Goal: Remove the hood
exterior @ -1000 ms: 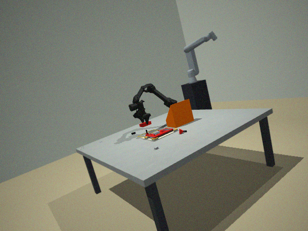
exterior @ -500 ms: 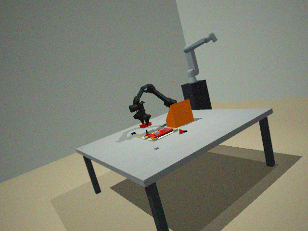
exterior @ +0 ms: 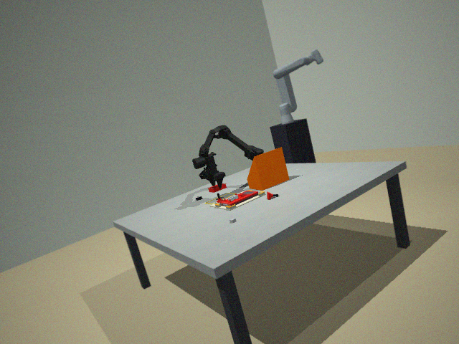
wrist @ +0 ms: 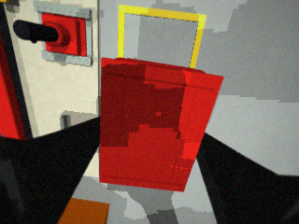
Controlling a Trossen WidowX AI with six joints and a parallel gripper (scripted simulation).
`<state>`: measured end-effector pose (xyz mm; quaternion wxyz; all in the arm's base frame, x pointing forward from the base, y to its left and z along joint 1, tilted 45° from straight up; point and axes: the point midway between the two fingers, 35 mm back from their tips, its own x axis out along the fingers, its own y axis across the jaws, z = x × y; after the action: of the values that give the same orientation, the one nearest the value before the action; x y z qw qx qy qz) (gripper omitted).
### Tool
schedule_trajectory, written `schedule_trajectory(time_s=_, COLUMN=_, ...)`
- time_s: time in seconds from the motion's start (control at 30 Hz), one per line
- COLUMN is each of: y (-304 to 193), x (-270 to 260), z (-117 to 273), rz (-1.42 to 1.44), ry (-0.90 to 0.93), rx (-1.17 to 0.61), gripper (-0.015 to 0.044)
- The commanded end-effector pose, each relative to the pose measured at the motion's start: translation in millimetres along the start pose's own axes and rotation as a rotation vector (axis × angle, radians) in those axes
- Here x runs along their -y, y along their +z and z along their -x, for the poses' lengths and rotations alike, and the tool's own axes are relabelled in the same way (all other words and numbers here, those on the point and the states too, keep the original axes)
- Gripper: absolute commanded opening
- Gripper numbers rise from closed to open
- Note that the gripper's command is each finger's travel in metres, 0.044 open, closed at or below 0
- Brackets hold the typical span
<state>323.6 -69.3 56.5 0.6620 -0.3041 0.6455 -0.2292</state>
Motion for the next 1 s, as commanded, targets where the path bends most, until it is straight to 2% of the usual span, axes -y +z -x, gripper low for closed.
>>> schedule_trajectory(time_s=0.0, y=-1, x=0, z=-3, rz=0.010, ry=-0.004, rx=0.000, gripper=0.0000)
schedule_trajectory(time_s=0.97, y=-2, x=0, z=-22, rz=0.010, ry=-0.006, rx=-0.001, gripper=0.0000)
